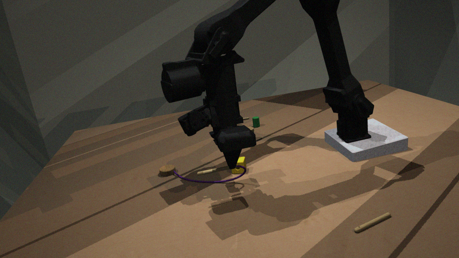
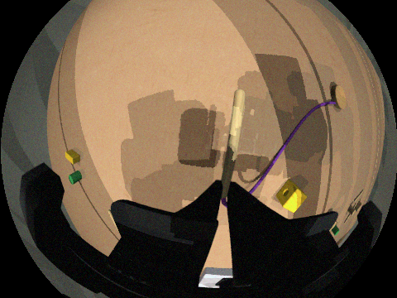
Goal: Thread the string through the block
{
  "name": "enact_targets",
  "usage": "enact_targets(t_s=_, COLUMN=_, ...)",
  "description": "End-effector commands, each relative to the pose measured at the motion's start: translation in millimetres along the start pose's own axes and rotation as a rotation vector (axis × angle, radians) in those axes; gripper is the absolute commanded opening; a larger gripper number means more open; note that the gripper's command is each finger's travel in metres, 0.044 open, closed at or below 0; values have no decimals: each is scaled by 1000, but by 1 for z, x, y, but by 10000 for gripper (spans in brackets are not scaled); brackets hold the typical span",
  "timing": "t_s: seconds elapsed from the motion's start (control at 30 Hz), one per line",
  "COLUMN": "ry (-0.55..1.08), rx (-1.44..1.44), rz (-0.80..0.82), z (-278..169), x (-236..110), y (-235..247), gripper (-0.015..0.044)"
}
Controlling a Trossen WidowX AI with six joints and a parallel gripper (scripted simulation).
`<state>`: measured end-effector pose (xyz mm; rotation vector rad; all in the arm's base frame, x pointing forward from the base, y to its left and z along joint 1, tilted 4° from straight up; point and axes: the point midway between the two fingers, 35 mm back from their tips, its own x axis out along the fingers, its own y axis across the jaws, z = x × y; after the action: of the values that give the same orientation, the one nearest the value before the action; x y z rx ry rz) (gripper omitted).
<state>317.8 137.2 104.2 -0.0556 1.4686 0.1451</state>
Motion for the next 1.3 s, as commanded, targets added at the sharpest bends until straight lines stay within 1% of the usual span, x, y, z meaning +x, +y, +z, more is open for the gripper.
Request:
enact_targets(t_s=0.0, ry=6, rx=163, rz=2, z=4, x=1, y=-1, gripper=0)
enact_targets(t_s=1.27, ry=3, rx=1536, rz=0, z=43, x=5, y=-9, gripper=0)
